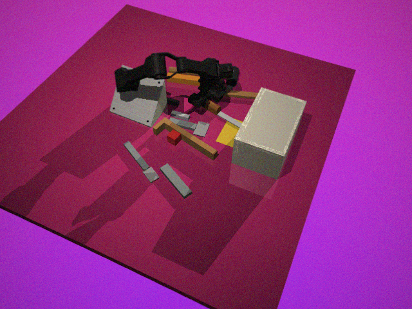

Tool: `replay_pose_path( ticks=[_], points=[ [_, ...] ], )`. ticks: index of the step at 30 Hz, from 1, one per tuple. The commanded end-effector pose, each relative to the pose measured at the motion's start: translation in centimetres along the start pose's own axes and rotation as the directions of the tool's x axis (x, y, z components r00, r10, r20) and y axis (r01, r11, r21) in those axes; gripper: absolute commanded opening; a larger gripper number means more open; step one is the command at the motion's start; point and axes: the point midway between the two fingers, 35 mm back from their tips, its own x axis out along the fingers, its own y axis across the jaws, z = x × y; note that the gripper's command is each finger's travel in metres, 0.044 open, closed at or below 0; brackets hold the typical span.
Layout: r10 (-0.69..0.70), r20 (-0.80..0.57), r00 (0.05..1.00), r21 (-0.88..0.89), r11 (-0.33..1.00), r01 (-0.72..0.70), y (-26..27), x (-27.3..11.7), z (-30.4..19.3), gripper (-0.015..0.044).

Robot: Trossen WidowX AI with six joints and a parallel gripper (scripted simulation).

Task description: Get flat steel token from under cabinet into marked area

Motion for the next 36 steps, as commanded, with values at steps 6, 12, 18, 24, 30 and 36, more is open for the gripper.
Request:
replay_pose_path(
  ticks=[6,12,18,24,30,36],
  points=[
    [0.003,0.001,1.0,0.001,1.0,-0.003,0.1,0.0,1.4,0.0],
    [0.003,0.001,1.0,0.001,1.0,-0.003,0.1,0.0,2.2,0.0],
    [0.003,0.001,1.0,0.002,1.0,-0.003,0.1,0.0,3.0,0.0],
    [0.003,0.001,1.0,0.002,1.0,-0.003,0.1,0.0,3.7,0.0],
    [0.003,0.002,1.0,0.002,1.0,-0.003,0.1,0.0,4.5,0.0],
    [0.003,0.002,1.0,0.002,1.0,-0.003,0.1,-0.1,5.2,0.0]
  ],
)
